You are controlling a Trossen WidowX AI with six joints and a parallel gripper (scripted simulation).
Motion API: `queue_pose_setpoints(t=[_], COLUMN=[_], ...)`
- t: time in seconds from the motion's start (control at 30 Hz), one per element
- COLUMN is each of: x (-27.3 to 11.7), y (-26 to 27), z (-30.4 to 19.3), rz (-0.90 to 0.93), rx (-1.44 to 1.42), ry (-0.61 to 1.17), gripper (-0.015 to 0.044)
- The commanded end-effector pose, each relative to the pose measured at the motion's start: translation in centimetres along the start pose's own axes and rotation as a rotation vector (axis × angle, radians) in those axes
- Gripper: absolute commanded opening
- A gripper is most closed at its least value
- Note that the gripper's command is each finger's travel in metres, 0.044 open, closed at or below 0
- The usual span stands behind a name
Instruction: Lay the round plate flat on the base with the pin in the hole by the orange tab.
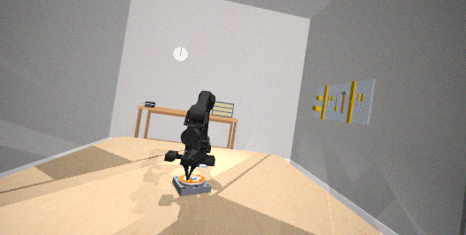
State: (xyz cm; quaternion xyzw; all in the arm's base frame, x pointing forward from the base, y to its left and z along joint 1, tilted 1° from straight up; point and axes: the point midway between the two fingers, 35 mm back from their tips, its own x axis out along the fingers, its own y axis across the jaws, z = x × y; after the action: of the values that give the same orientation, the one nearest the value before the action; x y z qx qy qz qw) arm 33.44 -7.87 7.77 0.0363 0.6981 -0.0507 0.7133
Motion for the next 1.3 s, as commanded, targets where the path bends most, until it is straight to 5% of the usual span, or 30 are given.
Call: queue_pose_setpoints(t=[0.0, 0.83, 1.27], x=[0.0, 0.1, -4.8], y=[0.8, 2.7, 2.4], z=[0.4, 0.2, 0.1], rz=[0.004, 0.006, 0.006], rx=[0.000, 0.000, 0.000], ry=[-0.004, -0.004, -0.004], gripper=[0.0000, 0.0000, 0.0000])
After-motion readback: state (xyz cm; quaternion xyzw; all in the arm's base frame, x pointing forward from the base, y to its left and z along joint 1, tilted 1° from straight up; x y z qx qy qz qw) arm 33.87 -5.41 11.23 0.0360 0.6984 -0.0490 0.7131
